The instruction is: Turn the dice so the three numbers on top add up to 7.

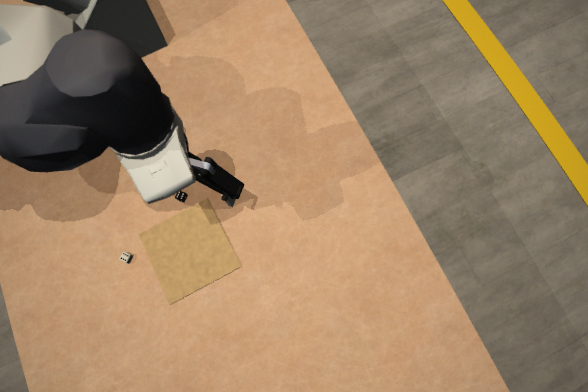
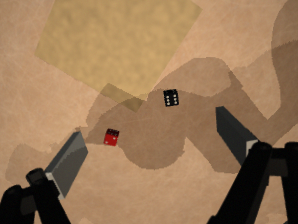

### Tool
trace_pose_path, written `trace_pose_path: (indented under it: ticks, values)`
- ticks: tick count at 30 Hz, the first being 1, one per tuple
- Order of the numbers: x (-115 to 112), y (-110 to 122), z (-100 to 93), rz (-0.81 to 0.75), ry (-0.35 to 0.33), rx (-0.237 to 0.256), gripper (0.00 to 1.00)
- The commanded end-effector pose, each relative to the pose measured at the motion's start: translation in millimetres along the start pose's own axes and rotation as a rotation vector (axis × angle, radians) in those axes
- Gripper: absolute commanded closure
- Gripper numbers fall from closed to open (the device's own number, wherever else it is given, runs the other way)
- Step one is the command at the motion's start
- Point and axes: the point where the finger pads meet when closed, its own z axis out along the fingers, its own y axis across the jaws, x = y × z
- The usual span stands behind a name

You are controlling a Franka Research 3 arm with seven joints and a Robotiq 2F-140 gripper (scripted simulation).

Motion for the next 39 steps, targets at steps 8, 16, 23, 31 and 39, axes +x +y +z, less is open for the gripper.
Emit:
trace_pose_path:
  ticks: [8, 16, 23, 31, 39]
  values:
    - [-26.6, -52.6, 0.1, 0.013, 0.0, -0.006, 0.0]
    - [-27.9, -55.4, 0.2, 0.013, 0.0, -0.006, 0.0]
    - [-27.9, -55.4, 0.2, 0.013, 0.0, -0.006, 0.0]
    - [-27.9, -55.4, 0.2, 0.013, 0.0, -0.006, 0.0]
    - [-27.9, -55.4, 0.2, 0.013, 0.0, -0.006, 0.0]
